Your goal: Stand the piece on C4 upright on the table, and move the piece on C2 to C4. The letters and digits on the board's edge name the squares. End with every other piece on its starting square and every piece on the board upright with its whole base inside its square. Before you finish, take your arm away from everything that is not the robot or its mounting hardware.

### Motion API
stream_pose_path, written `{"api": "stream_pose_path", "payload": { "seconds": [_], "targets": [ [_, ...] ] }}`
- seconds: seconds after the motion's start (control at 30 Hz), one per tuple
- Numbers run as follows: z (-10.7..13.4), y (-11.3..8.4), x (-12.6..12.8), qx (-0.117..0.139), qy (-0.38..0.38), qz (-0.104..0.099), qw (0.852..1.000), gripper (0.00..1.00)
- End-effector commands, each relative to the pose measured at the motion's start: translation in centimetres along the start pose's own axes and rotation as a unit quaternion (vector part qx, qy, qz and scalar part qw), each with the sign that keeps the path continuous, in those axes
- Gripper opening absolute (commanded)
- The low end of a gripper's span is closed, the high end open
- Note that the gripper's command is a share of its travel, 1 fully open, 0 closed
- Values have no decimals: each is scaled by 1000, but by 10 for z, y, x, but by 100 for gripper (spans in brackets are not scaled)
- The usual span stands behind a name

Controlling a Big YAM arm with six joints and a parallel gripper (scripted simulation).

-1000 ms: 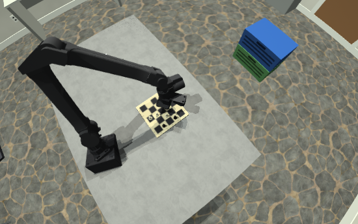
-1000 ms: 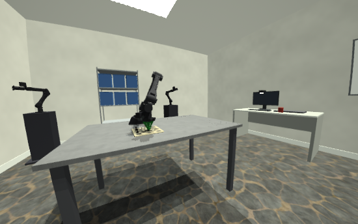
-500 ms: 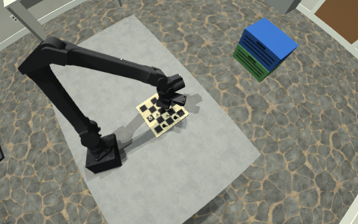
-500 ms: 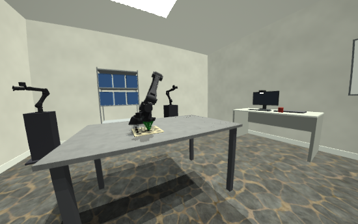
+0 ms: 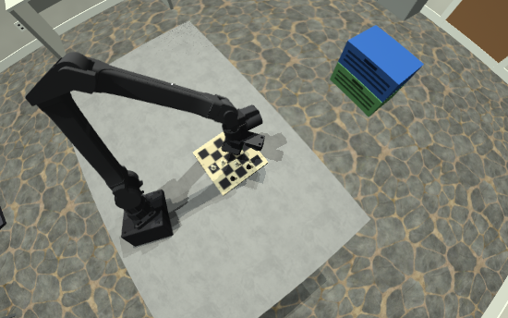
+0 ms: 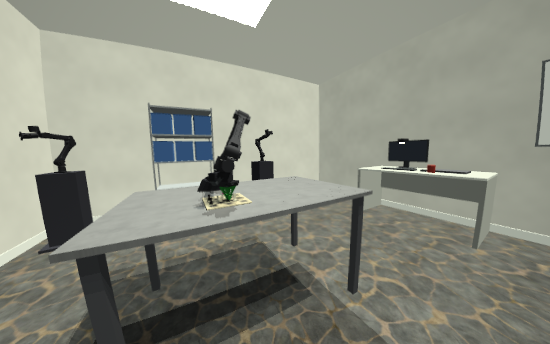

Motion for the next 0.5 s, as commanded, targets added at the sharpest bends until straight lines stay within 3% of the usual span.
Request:
{"api": "stream_pose_path", "payload": {
  "seconds": [0.0, 0.1, 0.37, 0.43, 0.47],
  "targets": [
    [1, -9, 2, -8, -1, -2, 1000, 0],
    [-14, -36, 12, -29, -9, -16, 999, 0],
    [-11, -93, 12, -31, -10, -17, 999, 0],
    [-11, -93, 12, -31, -10, -17, 999, 0],
    [-15, -88, 7, -17, -4, -9, 1000, 0]
  ]
}}
Point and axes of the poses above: the point where the finger pads meet when closed, its own y axis out along the fingers, its own x axis across the jaws, z = x × y, the point moved 8 cm from there along -y, back along the fingers, and after that the axes turned 10 degrees about -y, right-handed, at the moved point
